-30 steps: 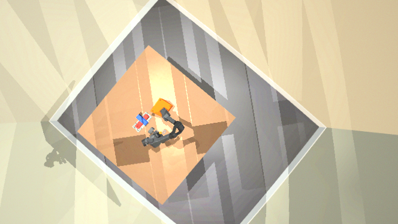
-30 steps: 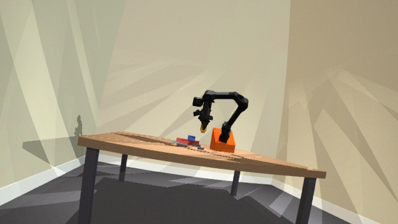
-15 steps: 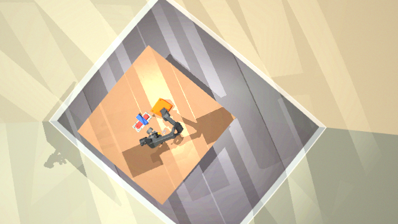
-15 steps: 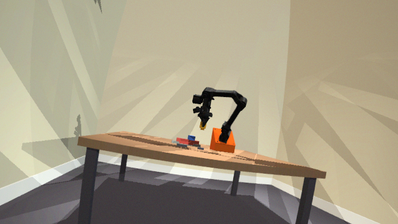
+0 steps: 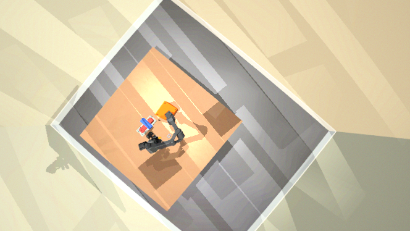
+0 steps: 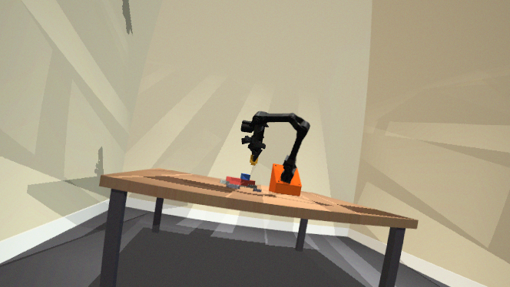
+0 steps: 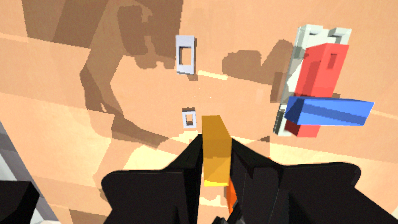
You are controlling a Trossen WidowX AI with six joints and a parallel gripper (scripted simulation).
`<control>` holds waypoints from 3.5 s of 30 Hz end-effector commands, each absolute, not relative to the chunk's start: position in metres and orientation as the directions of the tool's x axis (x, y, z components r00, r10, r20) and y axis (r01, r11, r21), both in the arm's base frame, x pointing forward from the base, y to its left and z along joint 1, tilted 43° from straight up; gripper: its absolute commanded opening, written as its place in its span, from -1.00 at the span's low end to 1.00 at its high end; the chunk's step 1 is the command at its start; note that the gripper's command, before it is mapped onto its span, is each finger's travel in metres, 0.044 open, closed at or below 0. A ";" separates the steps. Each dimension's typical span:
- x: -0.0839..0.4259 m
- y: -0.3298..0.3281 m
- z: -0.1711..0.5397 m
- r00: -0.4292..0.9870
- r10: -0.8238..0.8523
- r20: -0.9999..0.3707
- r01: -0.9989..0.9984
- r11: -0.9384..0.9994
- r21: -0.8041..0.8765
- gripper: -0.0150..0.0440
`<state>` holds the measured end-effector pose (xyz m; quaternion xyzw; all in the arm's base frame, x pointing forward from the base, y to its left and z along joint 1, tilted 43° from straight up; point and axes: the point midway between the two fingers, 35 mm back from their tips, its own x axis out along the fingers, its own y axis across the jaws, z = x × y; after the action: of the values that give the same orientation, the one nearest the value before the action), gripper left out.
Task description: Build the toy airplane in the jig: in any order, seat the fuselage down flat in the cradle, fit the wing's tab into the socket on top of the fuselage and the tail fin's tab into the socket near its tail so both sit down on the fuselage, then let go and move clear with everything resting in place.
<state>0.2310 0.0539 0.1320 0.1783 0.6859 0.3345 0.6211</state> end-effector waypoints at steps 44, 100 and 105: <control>0.310 -0.006 0.038 -0.167 0.650 -0.741 -0.136 0.730 0.670 -0.49; 0.337 -0.055 -0.064 -0.167 0.649 -0.742 -0.109 0.736 0.668 -0.26; 0.337 -0.055 -0.064 -0.167 0.649 -0.742 -0.109 0.736 0.668 -0.26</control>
<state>0.3373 -0.0547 -0.0618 0.1953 0.6987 0.3062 0.6163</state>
